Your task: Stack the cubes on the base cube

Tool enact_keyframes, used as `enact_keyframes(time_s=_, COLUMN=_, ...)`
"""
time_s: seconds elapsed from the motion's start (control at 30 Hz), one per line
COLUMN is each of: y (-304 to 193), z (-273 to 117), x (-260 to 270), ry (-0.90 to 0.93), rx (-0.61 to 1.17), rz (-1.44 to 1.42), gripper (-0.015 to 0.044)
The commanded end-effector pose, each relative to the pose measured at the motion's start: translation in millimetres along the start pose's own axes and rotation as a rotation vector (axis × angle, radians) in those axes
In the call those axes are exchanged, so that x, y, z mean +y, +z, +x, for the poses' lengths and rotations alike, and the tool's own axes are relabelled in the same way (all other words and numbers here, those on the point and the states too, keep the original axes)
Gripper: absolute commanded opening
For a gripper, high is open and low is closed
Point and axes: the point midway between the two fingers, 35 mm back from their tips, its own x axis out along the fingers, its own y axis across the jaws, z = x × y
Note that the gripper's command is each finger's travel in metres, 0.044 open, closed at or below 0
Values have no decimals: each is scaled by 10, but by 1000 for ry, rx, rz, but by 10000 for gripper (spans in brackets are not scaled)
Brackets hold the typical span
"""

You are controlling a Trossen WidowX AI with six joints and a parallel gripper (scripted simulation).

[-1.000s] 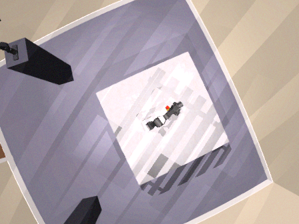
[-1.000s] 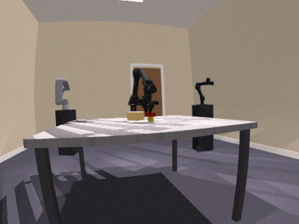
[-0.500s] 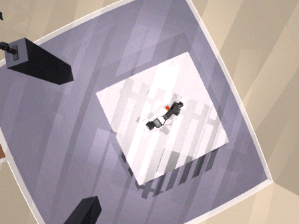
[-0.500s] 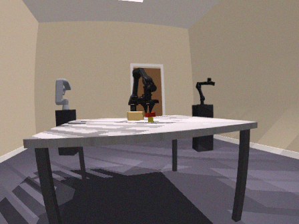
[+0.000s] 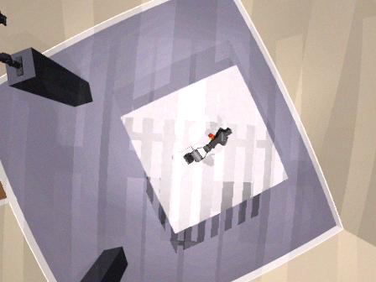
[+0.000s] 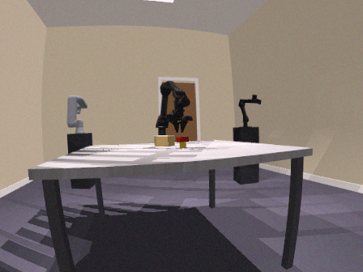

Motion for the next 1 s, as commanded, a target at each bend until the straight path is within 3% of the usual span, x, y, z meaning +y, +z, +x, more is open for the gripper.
enact_keyframes(time_s=0.0, y=4, z=-80, x=8, ry=3, rx=-1, rz=-6, gripper=205)
enact_keyframes(time_s=0.37, y=5, z=-238, x=8, ry=3, rx=-1, rz=-6, gripper=205)
enact_keyframes(time_s=0.47, y=-21, z=-228, x=15, ry=3, rx=-1, rz=0, gripper=284)
enact_keyframes(time_s=0.63, y=-660, z=-246, x=155, ry=5, rx=3, rz=0, gripper=400)
enact_keyframes(time_s=0.8, y=-1397, z=-267, x=151, ry=5, rx=10, rz=0, gripper=400)
enact_keyframes(time_s=0.97, y=-1495, z=-270, x=138, ry=4, rx=12, rz=0, gripper=400)
